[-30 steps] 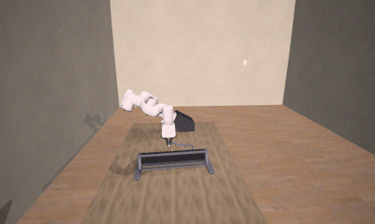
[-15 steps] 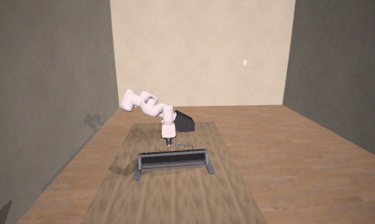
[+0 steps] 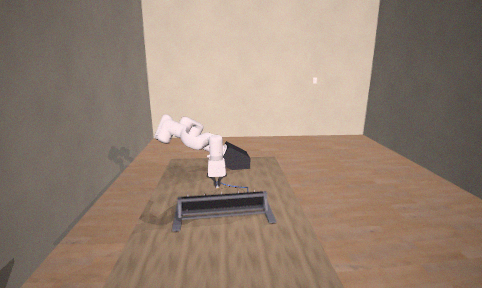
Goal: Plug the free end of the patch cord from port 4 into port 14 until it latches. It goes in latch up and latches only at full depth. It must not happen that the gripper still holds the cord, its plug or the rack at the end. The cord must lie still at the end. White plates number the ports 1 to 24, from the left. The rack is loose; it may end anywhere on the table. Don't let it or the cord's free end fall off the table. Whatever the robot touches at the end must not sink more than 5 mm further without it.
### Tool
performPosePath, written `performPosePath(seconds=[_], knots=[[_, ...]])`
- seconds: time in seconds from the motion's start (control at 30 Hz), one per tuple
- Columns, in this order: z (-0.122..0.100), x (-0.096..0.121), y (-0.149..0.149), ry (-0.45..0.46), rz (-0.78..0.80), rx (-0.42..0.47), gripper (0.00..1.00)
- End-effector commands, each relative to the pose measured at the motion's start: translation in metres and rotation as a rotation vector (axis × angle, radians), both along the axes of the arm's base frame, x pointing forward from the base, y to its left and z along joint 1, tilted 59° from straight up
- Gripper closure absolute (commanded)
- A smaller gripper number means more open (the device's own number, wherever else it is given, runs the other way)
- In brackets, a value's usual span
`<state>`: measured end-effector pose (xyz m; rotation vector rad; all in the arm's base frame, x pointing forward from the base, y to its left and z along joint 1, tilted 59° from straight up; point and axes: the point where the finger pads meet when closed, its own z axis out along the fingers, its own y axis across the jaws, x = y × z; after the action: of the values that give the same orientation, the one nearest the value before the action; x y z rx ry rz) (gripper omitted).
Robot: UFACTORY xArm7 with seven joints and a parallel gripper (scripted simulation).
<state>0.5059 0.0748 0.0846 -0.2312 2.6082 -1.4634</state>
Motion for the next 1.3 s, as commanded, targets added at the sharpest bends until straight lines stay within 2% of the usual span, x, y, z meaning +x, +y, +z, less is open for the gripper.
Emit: performPosePath(seconds=[0.0,0.67,1.27], knots=[[0.001,0.000,0.003,-0.002,0.004,0.003,1.00],[-0.002,0.007,-0.001,-0.001,0.004,0.003,1.00],[-0.011,0.029,-0.012,-0.001,0.004,0.003,1.00]])
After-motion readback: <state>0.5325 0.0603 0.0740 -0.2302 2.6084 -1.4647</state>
